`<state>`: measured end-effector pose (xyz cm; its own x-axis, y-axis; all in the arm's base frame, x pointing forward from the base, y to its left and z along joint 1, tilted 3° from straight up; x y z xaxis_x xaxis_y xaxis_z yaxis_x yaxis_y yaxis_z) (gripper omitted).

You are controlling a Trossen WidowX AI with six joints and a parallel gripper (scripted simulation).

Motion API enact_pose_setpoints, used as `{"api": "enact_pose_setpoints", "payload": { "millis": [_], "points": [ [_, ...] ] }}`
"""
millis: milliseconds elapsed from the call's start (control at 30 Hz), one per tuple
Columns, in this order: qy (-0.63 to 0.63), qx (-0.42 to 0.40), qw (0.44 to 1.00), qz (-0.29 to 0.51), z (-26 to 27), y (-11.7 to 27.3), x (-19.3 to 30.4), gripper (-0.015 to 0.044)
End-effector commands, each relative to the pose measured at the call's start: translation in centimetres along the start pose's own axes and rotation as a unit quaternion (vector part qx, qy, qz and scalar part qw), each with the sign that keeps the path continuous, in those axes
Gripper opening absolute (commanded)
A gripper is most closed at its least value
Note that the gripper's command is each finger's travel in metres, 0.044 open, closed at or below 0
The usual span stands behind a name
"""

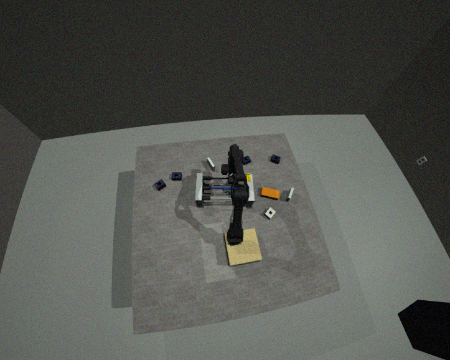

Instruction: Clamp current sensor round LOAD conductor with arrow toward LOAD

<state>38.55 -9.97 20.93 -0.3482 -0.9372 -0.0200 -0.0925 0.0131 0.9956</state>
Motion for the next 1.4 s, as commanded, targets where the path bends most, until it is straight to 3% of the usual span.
{"api": "enact_pose_setpoints", "payload": {
  "millis": [0, 1367],
  "points": [
    [0.002, -0.001, 1.0, 0.002, 0.05, -0.73, 0.02, 0.0],
    [0.0, 0.0, 1.0, 0.0, 0.04, -0.47, 0.01, 0.0]
  ]
}}
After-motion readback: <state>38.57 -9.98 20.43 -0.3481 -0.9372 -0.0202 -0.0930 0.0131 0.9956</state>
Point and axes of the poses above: the point midway between the two fingers, 35 mm back from their tips, its own y axis back along the fingers, its own z axis across the jaws, x = y × z, the point moved 9 cm from there along y, back along the fingers, and after that the axes turned 5 degrees about -y, right-handed, at the moved point
